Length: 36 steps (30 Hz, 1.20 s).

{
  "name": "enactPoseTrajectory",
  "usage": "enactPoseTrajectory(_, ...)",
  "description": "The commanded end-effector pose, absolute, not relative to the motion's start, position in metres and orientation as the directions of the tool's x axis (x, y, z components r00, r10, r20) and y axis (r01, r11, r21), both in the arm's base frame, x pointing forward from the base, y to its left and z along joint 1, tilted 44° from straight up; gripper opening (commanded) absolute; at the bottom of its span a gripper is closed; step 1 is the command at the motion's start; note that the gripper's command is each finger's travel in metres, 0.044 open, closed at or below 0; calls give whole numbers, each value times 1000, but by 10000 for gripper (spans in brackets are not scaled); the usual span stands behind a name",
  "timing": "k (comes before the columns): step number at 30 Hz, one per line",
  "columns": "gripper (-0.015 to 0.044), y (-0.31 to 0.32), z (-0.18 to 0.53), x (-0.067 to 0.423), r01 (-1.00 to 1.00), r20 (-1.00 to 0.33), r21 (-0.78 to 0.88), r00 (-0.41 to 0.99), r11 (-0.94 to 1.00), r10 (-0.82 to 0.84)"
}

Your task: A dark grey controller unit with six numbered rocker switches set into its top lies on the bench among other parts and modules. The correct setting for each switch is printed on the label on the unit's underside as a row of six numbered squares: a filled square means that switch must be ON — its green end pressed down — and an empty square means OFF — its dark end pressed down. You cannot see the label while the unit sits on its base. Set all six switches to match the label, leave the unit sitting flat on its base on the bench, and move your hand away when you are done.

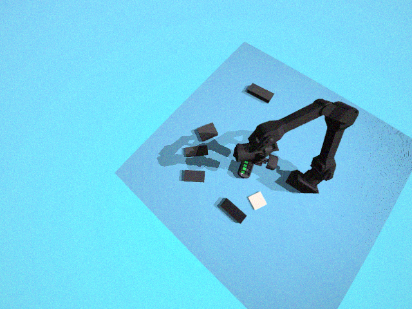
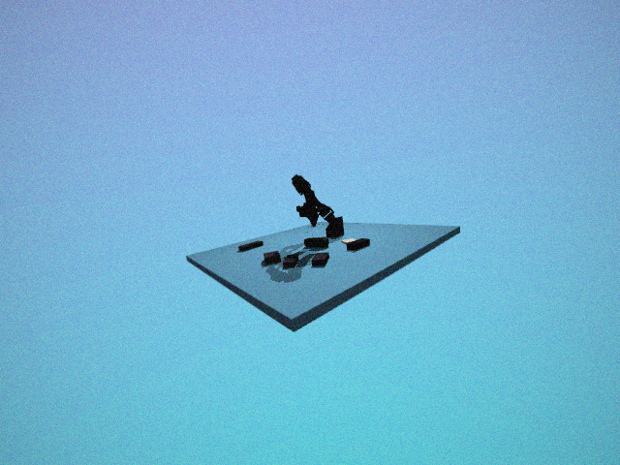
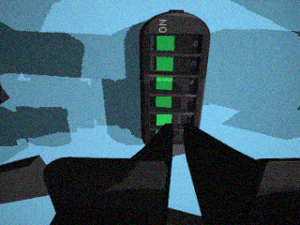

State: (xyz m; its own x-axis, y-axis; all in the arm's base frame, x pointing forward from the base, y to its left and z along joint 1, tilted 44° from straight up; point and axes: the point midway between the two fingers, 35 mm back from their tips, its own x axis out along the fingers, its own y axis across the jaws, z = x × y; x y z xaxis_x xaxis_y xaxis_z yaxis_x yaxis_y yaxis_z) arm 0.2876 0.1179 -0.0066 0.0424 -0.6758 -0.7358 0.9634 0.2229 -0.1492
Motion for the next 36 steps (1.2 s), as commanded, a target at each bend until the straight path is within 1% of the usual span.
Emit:
enactPoseTrajectory(1,0,118,-7,287,965,-738,-148,39,218,-674)
enactPoseTrajectory(8,0,118,-7,287,965,-738,-148,39,218,-674)
enactPoseTrajectory(25,440,118,-7,288,963,-736,-149,42,223,-676)
enactPoseTrajectory(27,440,118,-7,288,963,-736,-149,42,223,-676)
enactPoseTrajectory(36,204,86,-32,261,966,-731,-146,40,212,-681)
